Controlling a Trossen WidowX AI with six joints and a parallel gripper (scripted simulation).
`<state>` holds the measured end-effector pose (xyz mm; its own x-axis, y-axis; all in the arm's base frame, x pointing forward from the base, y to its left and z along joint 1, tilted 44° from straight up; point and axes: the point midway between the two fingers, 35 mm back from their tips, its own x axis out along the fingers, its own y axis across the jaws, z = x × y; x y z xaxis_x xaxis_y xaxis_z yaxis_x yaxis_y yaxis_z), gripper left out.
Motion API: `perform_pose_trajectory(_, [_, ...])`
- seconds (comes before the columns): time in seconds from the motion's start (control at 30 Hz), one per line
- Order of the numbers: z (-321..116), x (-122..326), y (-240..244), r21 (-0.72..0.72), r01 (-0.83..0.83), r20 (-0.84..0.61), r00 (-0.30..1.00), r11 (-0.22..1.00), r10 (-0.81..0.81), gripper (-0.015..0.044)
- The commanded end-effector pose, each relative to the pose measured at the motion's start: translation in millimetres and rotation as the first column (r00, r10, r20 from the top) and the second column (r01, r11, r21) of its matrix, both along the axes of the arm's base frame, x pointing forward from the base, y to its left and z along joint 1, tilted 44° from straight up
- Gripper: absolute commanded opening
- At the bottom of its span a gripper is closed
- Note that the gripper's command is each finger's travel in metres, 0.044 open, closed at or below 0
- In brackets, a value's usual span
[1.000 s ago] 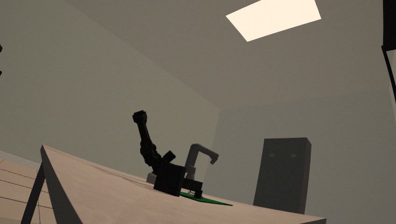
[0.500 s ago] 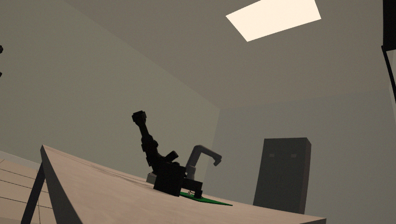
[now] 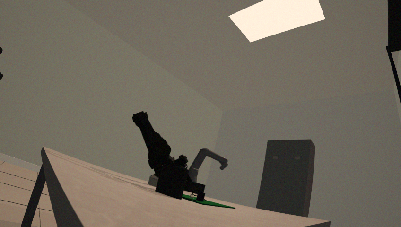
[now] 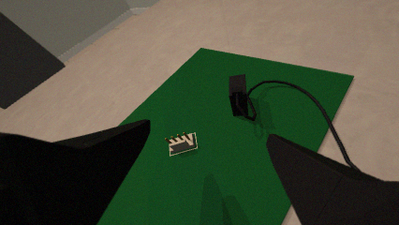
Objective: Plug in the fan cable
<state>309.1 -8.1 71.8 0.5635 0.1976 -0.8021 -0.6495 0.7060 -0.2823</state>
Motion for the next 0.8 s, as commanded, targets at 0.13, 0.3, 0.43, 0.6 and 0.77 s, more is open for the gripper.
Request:
perform_pose_trajectory(0.13, [-8.3, 0.3, 3.1, -0.069, 0.088, -0.151, 0.984, 0.994, -0.098, 0.044])
perform_pose_trajectory(0.3, [-10.0, -0.2, 5.4, -0.13, 0.129, -0.22, 0.963, 0.983, -0.155, 0.044])
perform_pose_trajectory(0.43, [-10.1, -0.8, 7.2, -0.188, 0.155, -0.264, 0.943, 0.97, -0.202, 0.044])
perform_pose_trajectory(0.6, [-8.5, -1.8, 9.3, -0.268, 0.181, -0.302, 0.917, 0.946, -0.261, 0.044])
perform_pose_trajectory(0.77, [-5.1, -2.5, 11.5, -0.353, 0.198, -0.323, 0.891, 0.914, -0.318, 0.044])
